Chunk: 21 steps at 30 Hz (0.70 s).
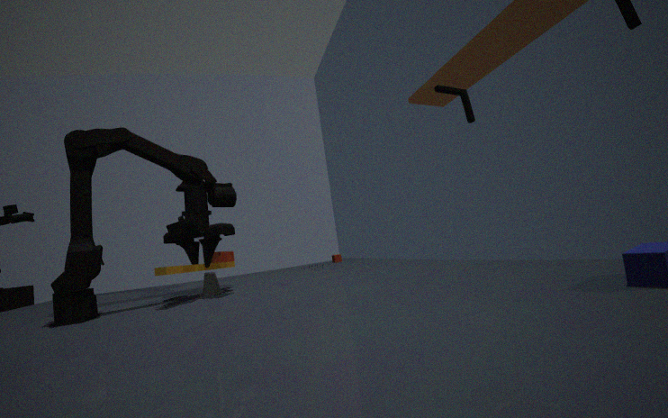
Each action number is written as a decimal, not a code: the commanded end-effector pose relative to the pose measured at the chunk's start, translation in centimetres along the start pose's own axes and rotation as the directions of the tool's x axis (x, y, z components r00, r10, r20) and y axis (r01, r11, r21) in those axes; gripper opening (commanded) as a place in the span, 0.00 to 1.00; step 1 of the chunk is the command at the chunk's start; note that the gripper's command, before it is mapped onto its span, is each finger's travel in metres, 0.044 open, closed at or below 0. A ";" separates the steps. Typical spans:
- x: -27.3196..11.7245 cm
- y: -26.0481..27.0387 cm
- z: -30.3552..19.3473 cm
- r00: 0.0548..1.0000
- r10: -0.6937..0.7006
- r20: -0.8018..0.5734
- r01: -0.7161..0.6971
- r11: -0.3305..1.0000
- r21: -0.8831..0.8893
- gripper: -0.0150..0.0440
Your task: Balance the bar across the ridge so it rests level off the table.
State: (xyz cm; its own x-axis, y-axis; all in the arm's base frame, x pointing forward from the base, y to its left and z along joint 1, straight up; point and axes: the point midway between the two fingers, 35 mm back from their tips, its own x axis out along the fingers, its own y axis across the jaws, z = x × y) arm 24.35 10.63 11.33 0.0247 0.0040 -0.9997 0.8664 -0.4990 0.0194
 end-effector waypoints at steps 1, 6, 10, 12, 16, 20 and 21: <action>0.0 -0.1 -0.1 1.000 -0.004 -0.005 0.004 1.000 0.006 0.25; 0.0 -0.1 -0.1 1.000 -0.004 -0.005 0.004 1.000 0.006 0.25; 0.1 -0.1 -0.1 1.000 -0.004 -0.005 0.004 1.000 0.006 0.25; 0.1 -0.1 -0.1 1.000 -0.004 -0.005 0.004 1.000 0.006 0.25; 0.1 -0.1 -0.1 1.000 -0.004 -0.005 0.004 1.000 0.006 0.25; 0.1 -0.1 -0.1 1.000 -0.004 -0.005 0.004 1.000 0.006 0.25; 0.1 -0.1 -0.1 1.000 -0.004 -0.005 0.004 1.000 0.006 0.25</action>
State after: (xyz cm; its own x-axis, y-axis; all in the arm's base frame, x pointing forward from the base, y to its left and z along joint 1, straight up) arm 24.34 10.64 11.24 0.0249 0.0041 -0.9997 0.8665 -0.4988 0.0195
